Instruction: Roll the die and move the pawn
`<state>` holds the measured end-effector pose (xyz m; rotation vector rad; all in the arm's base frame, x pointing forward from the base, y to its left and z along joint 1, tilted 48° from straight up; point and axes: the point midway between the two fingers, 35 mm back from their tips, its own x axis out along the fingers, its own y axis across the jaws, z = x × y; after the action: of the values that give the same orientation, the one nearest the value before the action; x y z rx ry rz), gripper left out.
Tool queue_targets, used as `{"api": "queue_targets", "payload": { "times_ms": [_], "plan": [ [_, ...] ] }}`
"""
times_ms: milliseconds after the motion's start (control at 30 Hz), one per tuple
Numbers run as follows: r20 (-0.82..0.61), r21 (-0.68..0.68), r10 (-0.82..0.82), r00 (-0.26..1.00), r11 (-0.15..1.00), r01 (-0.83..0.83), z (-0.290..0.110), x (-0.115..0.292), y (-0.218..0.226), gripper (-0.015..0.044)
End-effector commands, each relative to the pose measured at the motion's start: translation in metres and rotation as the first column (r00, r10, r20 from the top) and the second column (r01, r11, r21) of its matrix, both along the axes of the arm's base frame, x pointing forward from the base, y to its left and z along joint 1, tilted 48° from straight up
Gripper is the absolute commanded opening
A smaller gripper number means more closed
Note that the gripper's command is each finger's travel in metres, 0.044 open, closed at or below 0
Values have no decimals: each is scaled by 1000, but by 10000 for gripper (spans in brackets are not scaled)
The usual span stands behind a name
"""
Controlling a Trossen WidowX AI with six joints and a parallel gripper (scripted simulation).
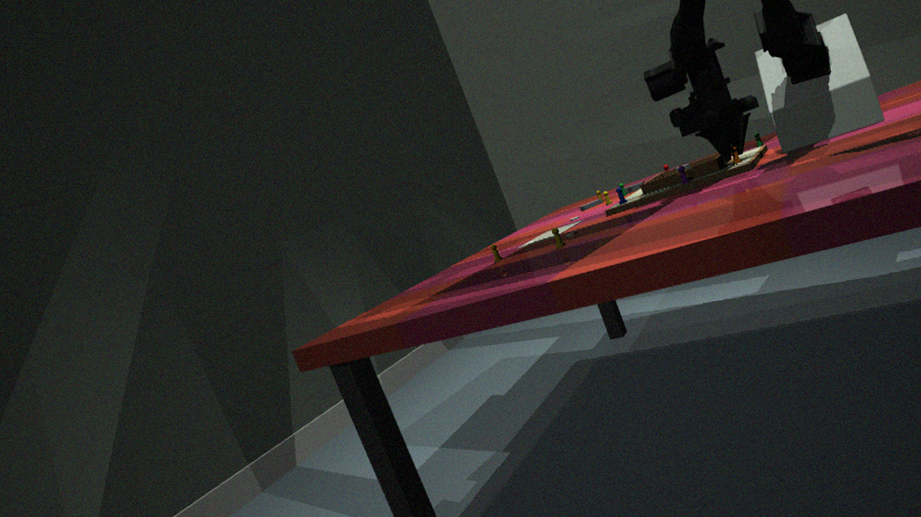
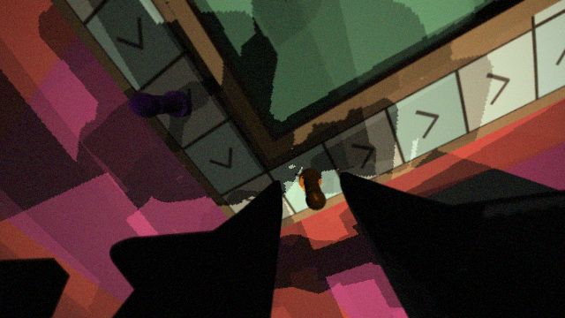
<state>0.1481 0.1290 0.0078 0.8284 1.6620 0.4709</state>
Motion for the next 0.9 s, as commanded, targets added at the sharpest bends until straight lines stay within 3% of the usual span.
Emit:
{"api": "queue_targets", "payload": {
  "times_ms": [0,133,333,867],
  "plan": [
    [-10,4,-3,1000,1000,3,-2,-3,2,147],
    [-10,4,-3,1000,1000,3,-2,-3,2,43],
    [-10,4,-3,1000,1000,3,-2,-3,2,2],
    [-3,-31,-13,1000,999,13,18,11,-31,0]
  ]
}}
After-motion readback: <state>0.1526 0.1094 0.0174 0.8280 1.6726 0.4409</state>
